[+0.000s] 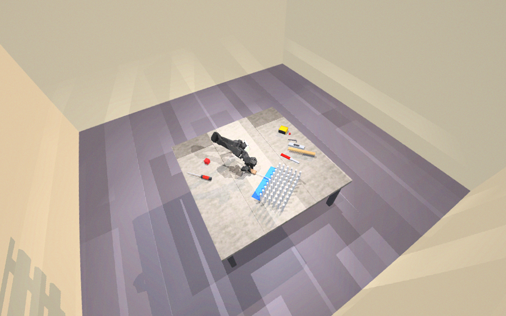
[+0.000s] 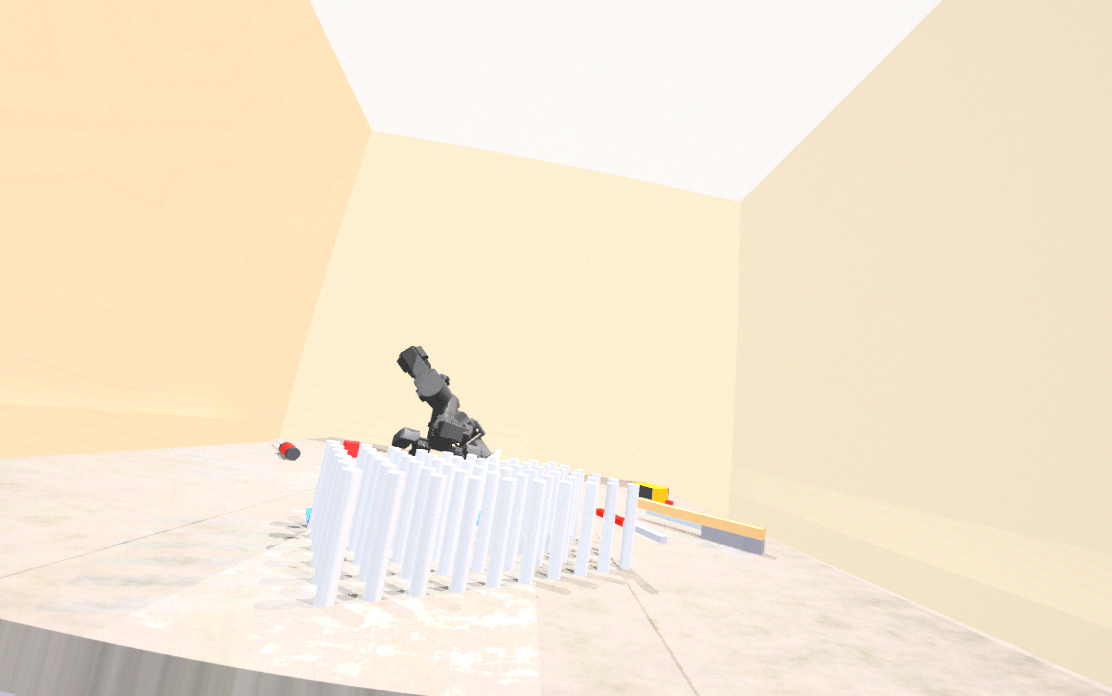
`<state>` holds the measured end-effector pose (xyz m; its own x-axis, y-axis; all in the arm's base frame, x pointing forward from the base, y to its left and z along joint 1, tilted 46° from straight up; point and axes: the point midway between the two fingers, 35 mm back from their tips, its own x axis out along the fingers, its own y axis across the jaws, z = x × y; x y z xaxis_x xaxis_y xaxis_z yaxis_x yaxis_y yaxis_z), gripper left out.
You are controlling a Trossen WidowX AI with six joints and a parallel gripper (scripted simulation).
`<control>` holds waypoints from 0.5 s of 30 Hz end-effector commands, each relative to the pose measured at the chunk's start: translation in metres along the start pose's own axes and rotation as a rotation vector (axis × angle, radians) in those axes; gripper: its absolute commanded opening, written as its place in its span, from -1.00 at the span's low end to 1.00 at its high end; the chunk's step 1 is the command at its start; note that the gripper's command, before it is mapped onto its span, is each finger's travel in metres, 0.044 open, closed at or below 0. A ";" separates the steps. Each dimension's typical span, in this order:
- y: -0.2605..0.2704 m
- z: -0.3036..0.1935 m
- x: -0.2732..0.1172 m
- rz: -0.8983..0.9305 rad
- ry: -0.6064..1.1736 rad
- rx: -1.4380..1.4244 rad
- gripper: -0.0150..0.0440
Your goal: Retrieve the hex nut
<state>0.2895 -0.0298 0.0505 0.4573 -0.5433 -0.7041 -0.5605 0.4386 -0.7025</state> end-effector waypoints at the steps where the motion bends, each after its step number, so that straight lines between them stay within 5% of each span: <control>1: 0.000 -0.002 -0.002 0.003 -0.005 -0.003 -0.49; 15: 0.000 -0.009 -0.004 0.003 -0.005 -0.003 -0.49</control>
<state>0.2835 -0.0330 0.0533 0.4568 -0.5433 -0.7044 -0.5609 0.4386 -0.7021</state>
